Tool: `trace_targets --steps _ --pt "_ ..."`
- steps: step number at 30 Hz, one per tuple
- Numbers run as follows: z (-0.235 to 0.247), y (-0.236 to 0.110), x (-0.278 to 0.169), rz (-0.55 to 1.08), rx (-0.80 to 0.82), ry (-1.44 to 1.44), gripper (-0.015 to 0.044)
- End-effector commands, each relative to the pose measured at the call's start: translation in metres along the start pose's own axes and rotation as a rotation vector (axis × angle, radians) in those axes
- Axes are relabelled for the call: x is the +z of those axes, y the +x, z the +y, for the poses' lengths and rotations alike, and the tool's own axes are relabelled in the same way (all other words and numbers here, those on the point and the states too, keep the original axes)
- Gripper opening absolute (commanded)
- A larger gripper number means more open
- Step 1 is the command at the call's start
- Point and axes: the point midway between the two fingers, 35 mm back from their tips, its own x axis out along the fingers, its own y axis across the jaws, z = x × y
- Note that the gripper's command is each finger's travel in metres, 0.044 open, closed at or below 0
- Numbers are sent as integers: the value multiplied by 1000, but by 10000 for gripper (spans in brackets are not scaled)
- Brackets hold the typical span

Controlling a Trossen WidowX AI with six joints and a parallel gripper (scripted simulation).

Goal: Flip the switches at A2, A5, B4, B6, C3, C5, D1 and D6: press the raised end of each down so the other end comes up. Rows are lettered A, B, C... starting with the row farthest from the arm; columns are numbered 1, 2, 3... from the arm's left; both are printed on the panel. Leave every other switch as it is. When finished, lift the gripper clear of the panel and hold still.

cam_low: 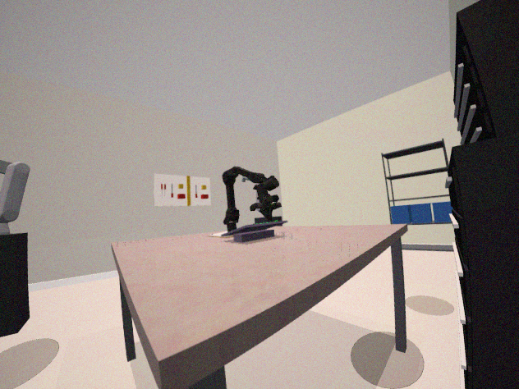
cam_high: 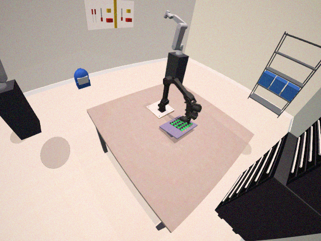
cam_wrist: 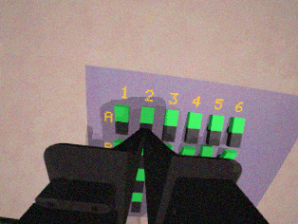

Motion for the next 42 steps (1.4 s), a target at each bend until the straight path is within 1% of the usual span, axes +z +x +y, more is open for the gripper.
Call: trace_targets --steps 1,27,29,32,33,39,42 --pt "-1 2 -1 2 -5 -4 0" --pt "-1 5 -1 2 -6 -4 0" --pt "0 -7 1 5 -1 -1 0" --pt "0 -50 3 24 -4 -4 0" --pt "0 -58 2 28 -5 -4 0" --pt "-3 -61 2 29 -5 -4 0" --pt "-33 -60 4 31 -8 -5 0"
